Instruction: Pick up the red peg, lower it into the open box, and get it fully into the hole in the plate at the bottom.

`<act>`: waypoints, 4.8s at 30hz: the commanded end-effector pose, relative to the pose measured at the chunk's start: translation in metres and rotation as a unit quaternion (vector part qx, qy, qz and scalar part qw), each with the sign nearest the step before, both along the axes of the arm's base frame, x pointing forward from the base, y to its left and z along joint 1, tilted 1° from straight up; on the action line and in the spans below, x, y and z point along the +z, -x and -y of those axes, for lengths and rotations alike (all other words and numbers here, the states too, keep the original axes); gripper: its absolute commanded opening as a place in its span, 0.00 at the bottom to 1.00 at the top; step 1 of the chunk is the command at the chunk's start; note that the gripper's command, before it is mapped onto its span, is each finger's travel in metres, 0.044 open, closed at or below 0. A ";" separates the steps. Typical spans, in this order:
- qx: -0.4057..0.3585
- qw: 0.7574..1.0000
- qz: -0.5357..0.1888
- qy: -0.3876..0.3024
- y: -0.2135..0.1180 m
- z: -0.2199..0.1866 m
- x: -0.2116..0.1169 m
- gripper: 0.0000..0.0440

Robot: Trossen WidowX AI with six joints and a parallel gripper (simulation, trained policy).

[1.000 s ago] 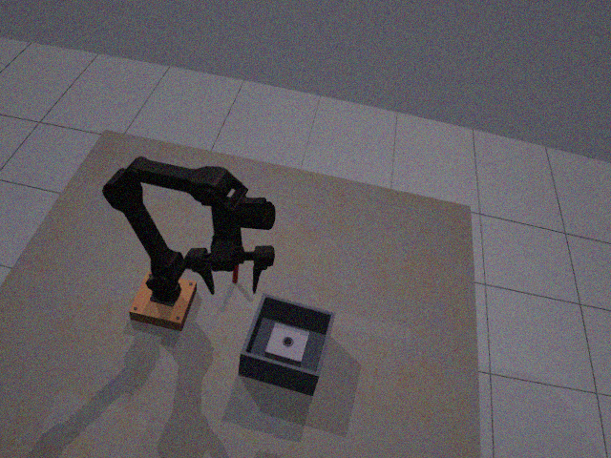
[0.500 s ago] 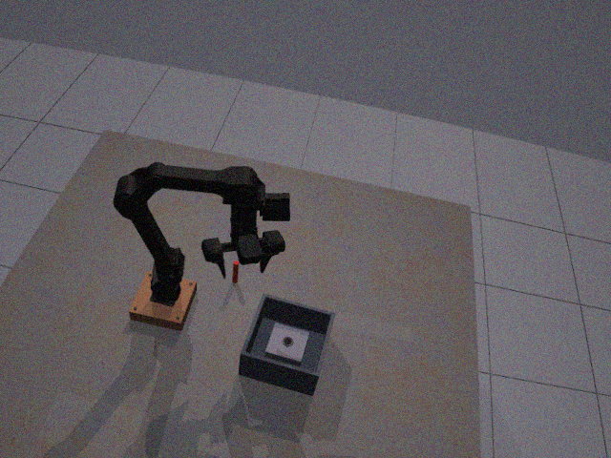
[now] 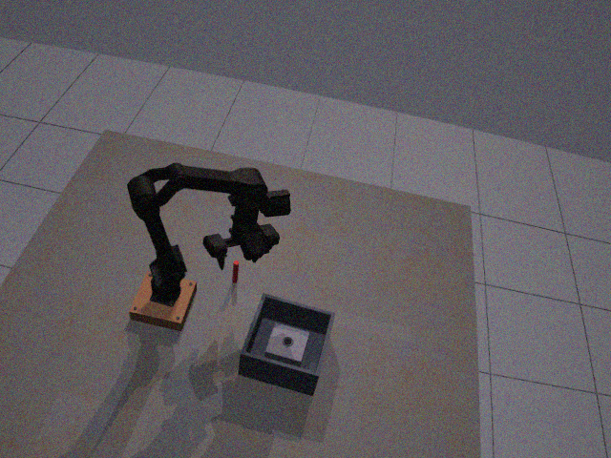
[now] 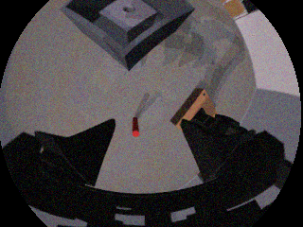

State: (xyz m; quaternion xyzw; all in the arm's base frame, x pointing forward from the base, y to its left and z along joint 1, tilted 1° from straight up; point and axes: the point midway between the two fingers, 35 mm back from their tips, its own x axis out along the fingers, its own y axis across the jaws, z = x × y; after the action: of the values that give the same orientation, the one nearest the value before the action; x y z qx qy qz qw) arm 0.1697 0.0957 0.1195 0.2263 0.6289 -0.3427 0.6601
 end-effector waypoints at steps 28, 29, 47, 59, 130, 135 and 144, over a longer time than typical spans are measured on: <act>0.074 0.997 -0.011 0.004 0.015 -0.032 -0.112 0.45; 0.074 0.997 -0.013 0.006 0.015 -0.031 -0.113 0.39; 0.091 0.995 0.009 0.042 -0.004 -0.026 -0.072 0.00; 0.056 0.995 0.059 0.054 -0.032 -0.014 -0.019 0.00; 0.026 0.996 0.089 -0.008 -0.210 0.158 -0.045 0.84; 0.035 0.994 0.096 -0.031 -0.227 0.154 -0.035 1.00; 0.059 0.988 0.126 -0.066 -0.258 0.140 -0.009 1.00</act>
State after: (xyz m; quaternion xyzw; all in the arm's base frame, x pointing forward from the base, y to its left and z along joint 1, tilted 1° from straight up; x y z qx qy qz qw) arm 0.3889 -0.0628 0.0838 0.2485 0.6183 -0.2749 0.6931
